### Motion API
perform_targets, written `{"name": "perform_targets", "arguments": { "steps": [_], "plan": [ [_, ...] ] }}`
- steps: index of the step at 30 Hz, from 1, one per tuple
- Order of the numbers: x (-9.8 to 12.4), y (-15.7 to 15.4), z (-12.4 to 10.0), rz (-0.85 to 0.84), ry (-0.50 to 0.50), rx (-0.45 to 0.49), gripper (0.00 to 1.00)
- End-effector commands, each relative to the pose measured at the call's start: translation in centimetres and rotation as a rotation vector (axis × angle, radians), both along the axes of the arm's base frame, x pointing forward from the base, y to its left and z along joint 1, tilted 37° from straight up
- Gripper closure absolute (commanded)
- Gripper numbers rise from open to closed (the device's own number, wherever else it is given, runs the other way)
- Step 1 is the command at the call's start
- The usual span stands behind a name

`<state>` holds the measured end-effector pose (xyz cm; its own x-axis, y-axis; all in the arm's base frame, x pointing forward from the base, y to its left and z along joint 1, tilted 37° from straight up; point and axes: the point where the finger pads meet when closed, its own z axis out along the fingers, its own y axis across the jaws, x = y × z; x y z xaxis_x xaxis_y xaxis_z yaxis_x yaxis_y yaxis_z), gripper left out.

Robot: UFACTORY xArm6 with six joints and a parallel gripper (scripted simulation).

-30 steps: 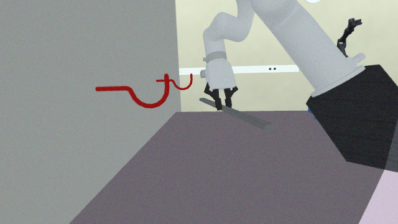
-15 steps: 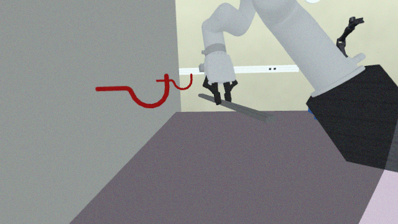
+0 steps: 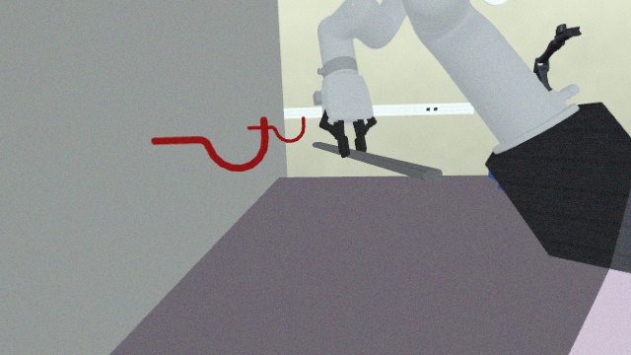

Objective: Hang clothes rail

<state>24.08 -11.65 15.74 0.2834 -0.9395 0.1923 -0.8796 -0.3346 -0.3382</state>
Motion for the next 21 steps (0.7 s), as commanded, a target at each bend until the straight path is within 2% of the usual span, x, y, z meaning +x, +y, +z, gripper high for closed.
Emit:
{"name": "perform_targets", "arguments": {
  "steps": [1, 21],
  "plan": [
    [-0.1, 0.5, 0.5, 0.0, -0.003, -0.002, 1.0],
    [-0.6, 3.3, 2.3, -0.001, -0.003, -0.002, 1.0]
  ]
}}
